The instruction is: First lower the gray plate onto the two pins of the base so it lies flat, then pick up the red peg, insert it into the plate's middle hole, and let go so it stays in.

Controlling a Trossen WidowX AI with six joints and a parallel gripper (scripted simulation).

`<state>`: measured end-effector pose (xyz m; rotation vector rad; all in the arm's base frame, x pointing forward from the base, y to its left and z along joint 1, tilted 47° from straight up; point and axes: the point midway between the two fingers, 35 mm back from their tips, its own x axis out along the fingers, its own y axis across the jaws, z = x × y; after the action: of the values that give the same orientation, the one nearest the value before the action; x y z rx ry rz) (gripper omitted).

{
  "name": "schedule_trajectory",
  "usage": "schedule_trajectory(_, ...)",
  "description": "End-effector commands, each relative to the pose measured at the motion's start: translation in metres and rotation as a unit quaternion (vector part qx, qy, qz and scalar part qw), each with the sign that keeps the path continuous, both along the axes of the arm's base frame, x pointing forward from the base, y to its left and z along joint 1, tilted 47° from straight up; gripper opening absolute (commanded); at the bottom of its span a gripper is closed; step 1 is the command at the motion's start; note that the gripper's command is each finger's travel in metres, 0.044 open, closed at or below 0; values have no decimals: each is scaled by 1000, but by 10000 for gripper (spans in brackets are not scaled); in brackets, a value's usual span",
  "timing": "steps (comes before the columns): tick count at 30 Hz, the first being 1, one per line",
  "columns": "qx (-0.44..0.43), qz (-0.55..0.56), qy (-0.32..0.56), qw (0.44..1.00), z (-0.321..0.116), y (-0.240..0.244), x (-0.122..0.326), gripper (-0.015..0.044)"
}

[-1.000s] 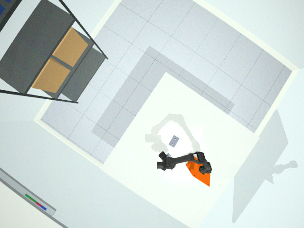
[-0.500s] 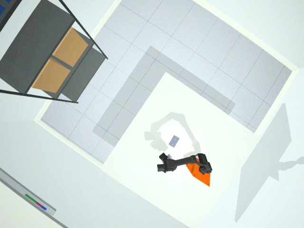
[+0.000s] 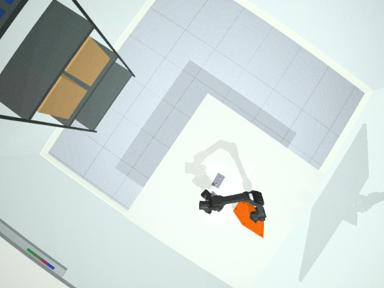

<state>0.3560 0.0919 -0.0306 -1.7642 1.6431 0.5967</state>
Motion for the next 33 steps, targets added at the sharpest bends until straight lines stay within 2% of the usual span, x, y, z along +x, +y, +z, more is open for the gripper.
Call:
schedule_trajectory(1, -1, 9, 6, 1000, 5, -11, 3, 0)
schedule_trajectory(33, -19, 68, 63, 996, 41, -109, 8, 0)
